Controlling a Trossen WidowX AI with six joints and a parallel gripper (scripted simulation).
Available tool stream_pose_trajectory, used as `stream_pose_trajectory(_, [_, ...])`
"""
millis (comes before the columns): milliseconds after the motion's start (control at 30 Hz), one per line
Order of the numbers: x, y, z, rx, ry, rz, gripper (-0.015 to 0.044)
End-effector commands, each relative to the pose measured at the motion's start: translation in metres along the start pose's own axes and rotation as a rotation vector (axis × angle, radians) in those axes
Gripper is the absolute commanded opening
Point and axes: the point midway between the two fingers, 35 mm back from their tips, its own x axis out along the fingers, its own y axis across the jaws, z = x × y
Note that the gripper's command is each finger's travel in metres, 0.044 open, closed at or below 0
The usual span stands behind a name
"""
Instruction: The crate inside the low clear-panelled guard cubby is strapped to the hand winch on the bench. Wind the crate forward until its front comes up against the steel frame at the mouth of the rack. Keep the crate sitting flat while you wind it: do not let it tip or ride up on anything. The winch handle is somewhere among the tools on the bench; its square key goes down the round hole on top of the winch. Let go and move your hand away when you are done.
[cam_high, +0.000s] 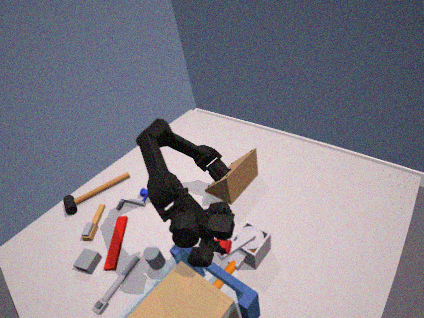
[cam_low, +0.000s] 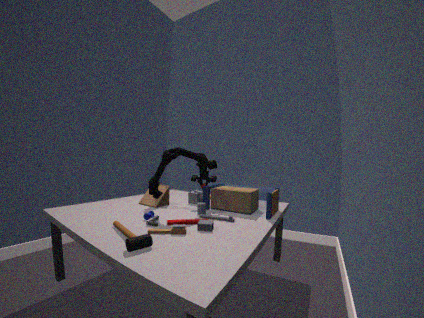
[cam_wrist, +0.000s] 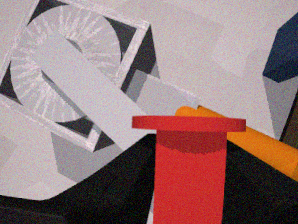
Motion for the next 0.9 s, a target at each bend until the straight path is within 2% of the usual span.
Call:
stream_pose_trajectory(0, [0.006, -0.008, 0.008, 0.000, -0.006, -0.012, 0.0000])
stream_pose_trajectory(867, [0.018, -0.020, 0.036, -0.001, -0.008, -0.013, 0.0000])
